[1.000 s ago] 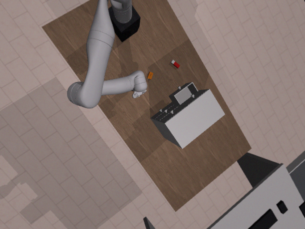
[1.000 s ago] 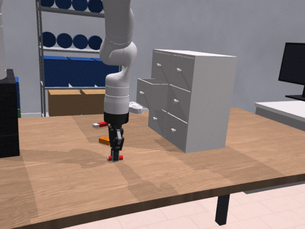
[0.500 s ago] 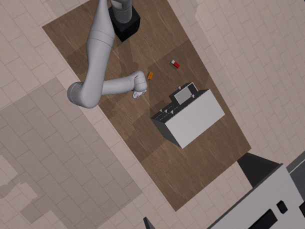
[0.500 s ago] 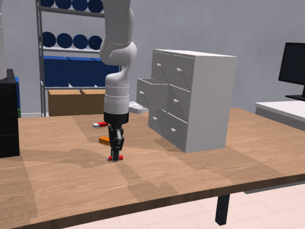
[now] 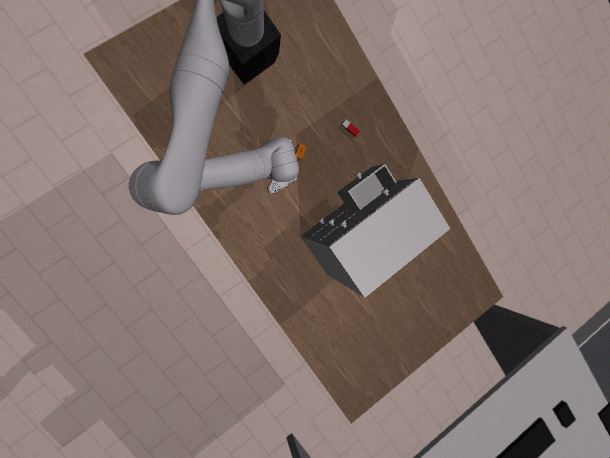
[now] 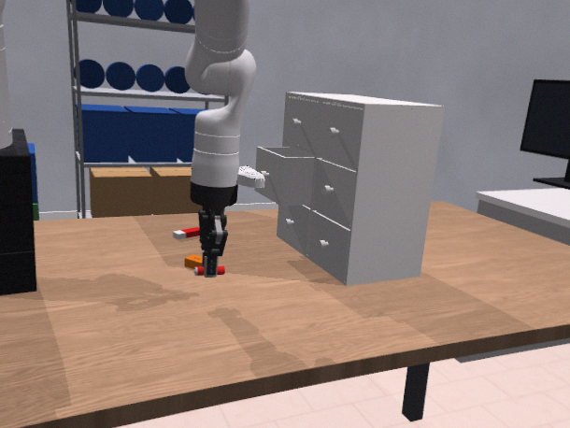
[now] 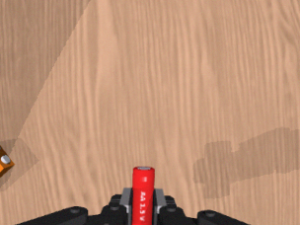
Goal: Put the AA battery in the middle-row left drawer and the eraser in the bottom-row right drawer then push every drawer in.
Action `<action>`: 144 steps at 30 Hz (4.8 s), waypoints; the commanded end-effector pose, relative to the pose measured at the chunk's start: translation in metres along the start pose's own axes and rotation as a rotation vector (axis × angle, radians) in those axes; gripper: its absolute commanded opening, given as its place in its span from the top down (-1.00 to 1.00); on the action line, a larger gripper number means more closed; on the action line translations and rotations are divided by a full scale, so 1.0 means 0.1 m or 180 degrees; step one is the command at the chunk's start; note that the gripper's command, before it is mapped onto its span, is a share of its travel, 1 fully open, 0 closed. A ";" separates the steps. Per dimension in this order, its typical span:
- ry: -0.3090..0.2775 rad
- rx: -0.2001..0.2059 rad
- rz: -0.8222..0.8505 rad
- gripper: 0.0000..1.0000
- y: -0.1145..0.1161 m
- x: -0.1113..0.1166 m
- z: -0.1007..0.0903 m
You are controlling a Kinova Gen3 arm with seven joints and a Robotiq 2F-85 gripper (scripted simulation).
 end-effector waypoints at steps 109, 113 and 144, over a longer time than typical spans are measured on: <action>0.0069 -0.0059 -0.0410 0.82 -1.93 0.55 -1.90; 0.0069 -0.0059 -0.0410 0.82 -1.94 0.54 -1.95; 0.0473 -0.0048 -0.0413 0.82 -1.93 0.49 -1.97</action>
Point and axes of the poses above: the point where the finger pads meet when closed, its own z axis out along the fingers, its own y axis across the jaws, x = y × z, the point moved 3 cm from there along -z, back along the fingers, and after that the axes turned 2 degrees about -z, right-handed, at the moved point
